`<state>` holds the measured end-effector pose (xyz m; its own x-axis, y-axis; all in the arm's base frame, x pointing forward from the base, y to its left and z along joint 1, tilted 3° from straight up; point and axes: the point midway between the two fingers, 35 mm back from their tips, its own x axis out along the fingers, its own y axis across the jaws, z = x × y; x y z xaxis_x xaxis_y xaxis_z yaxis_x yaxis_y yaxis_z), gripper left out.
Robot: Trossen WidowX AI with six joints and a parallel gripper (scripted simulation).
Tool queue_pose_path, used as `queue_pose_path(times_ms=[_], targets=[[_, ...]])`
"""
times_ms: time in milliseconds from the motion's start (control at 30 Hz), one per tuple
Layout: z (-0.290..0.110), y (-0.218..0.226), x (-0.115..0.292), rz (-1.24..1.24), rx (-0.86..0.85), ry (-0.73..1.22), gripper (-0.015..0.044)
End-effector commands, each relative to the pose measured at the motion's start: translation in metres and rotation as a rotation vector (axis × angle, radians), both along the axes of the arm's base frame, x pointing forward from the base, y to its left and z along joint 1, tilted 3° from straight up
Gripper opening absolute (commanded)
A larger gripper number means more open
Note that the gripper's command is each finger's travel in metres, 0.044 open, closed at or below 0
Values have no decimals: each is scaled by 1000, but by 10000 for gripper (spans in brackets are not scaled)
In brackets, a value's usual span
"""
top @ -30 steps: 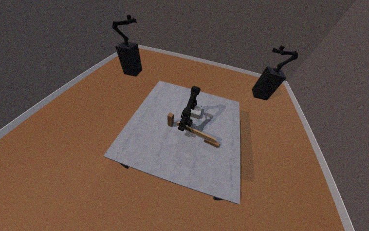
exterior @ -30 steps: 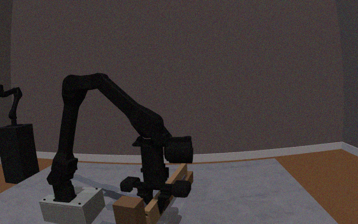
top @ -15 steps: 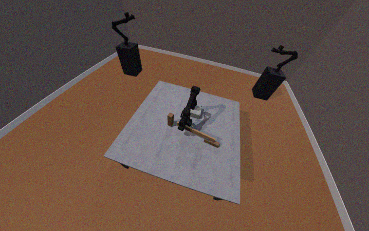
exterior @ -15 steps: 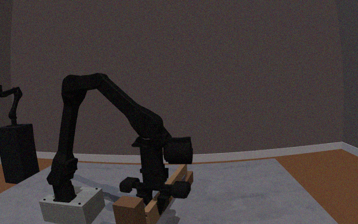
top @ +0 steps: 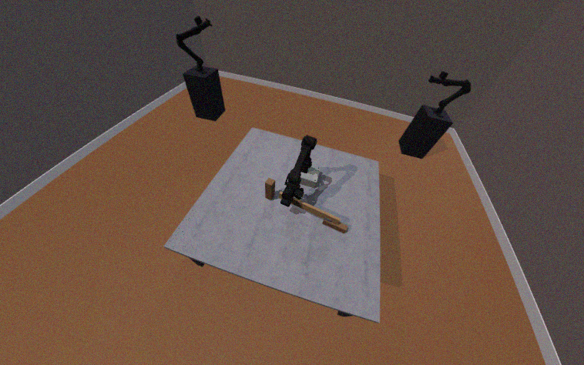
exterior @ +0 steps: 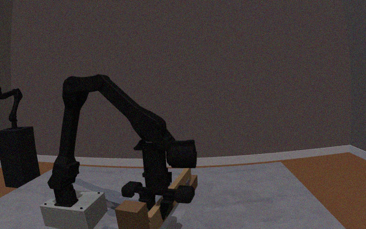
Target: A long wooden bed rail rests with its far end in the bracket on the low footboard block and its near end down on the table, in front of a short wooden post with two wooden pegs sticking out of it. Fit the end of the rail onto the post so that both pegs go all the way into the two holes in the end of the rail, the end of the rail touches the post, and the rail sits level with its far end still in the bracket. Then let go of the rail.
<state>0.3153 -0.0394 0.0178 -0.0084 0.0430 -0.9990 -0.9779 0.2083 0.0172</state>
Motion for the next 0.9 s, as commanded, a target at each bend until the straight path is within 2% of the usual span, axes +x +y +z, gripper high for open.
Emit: queue_pose_path(times_ms=[0, 867], targets=[[3, -2, 0, 1, 0, -5, 0], [1, -10, -1, 1, -1, -5, 0]])
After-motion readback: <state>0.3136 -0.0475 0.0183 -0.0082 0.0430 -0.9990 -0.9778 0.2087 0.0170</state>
